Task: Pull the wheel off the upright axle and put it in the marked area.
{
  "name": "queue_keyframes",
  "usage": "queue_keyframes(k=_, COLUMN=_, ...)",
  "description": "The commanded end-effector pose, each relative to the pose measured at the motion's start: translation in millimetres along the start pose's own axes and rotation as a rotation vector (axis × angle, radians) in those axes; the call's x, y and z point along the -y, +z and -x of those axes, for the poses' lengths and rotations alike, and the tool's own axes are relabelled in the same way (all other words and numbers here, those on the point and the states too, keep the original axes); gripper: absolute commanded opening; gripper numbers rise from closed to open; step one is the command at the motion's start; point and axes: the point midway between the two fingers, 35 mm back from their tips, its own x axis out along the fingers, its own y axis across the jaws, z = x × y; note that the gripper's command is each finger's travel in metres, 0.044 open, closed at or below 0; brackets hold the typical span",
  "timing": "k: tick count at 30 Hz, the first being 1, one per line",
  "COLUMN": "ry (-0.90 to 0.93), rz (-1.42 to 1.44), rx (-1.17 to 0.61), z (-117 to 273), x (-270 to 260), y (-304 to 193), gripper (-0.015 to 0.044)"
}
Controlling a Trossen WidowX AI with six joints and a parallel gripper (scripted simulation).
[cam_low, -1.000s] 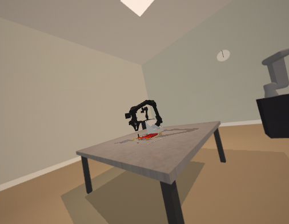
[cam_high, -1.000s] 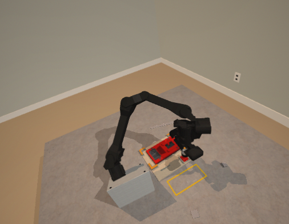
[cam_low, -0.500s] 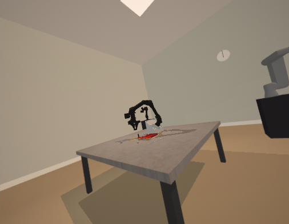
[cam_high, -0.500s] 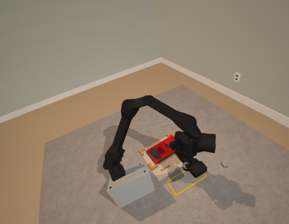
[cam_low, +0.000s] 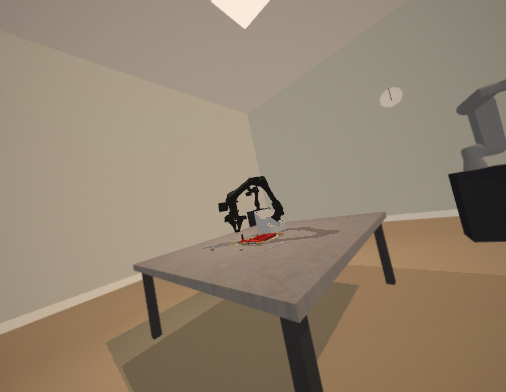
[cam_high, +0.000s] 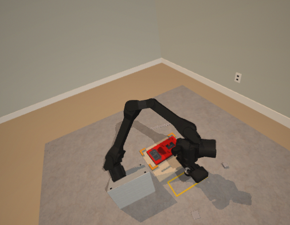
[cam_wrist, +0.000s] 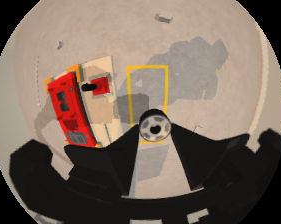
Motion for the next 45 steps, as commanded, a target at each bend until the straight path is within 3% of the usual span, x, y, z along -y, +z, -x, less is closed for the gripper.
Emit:
queue_keyframes(k=1, ry=0.007, rz=-0.008, rx=-0.002, z=-23.5, x=-0.5, y=0.0, gripper=0.0)
queue_keyframes(k=8, ry=0.01, rz=-0.007, rx=-0.002, z=-68.5, x=-2.8, y=-2.2, gripper=0.0)
queue_keyframes(k=12, ry=0.011, rz=-0.007, rx=-0.002, z=-72.6, x=-3.2, y=-2.7, gripper=0.0)
queue_keyframes(k=22, ry=0.011, rz=-0.001, rx=-0.016, z=-69.2, x=-4.0, y=-3.7, gripper=0.0262)
queue_keyframes(k=24, ry=0.011, rz=-0.001, rx=-0.015, z=-63.3, x=-3.6, y=-3.2, gripper=0.03)
queue_keyframes(k=30, ry=0.008, rz=-0.007, rx=-0.004, z=-16.0, x=-2.6, y=-2.8, gripper=0.03)
queue_keyframes(k=34, ry=0.009, rz=-0.008, rx=-0.003, z=-9.0, x=-2.8, y=-3.3, gripper=0.03)
queue_keyframes(k=39, ry=0.006, rz=-0.015, rx=-0.001, z=8.5, x=-13.4, y=-33.7, gripper=0.0431)
queue_keyframes(k=45, ry=0.008, rz=-0.011, rx=-0.007, z=36.9, x=-36.7, y=-83.7, gripper=0.044)
